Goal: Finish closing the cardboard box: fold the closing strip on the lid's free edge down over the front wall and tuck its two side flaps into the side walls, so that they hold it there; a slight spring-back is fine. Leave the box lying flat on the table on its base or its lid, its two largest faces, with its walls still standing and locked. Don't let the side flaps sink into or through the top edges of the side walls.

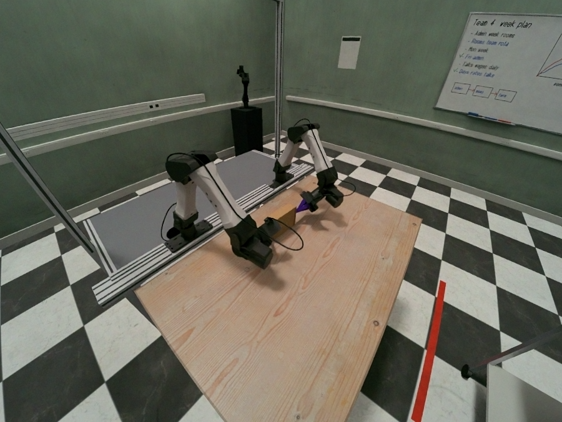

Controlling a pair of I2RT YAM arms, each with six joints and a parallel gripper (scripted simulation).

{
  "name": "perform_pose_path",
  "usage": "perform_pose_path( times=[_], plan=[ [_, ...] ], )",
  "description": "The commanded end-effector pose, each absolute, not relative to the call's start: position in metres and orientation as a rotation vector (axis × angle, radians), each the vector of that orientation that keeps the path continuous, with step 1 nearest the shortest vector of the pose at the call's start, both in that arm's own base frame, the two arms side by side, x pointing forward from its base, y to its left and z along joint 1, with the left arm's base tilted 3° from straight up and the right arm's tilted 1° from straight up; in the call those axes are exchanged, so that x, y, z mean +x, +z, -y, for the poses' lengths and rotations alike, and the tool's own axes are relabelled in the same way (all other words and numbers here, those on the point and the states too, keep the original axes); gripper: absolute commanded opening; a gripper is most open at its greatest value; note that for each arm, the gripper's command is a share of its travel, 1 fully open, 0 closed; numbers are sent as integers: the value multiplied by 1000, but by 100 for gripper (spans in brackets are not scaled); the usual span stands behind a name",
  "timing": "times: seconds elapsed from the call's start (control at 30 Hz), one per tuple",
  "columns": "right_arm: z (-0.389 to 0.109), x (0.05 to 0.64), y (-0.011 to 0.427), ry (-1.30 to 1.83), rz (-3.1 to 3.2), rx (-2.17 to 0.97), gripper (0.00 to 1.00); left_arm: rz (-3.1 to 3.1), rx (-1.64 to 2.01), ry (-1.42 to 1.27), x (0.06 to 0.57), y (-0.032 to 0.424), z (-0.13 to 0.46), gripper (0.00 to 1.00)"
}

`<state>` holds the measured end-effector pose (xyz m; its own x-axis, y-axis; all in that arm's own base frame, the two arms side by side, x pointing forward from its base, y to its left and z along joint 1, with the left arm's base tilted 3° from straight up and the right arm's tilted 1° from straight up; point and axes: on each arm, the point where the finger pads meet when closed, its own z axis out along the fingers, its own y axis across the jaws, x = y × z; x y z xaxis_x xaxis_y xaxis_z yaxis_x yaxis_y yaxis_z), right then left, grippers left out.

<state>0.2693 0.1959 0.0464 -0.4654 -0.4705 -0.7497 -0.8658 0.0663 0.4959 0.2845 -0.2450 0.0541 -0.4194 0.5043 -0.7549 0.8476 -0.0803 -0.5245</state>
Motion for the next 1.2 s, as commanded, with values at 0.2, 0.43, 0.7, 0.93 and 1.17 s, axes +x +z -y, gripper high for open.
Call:
perform_pose_path(
  times=[0.2,0.43,0.7,0.93,1.17],
  plan=[
    [-200,268,53,1361,-1936,-1335,1,-1896,1440,-1527,282,43,245,1],
    [-201,267,51,1364,-1940,-1334,1,-1897,1439,-1527,282,43,246,1],
    [-203,267,51,1367,-1939,-1337,1,-1893,1446,-1526,281,43,248,1],
    [-203,266,51,1365,-1938,-1337,1,-1894,1445,-1528,280,43,249,1],
    [-204,266,50,1366,-1941,-1337,1,-1889,1448,-1523,280,45,250,1]
  ],
)
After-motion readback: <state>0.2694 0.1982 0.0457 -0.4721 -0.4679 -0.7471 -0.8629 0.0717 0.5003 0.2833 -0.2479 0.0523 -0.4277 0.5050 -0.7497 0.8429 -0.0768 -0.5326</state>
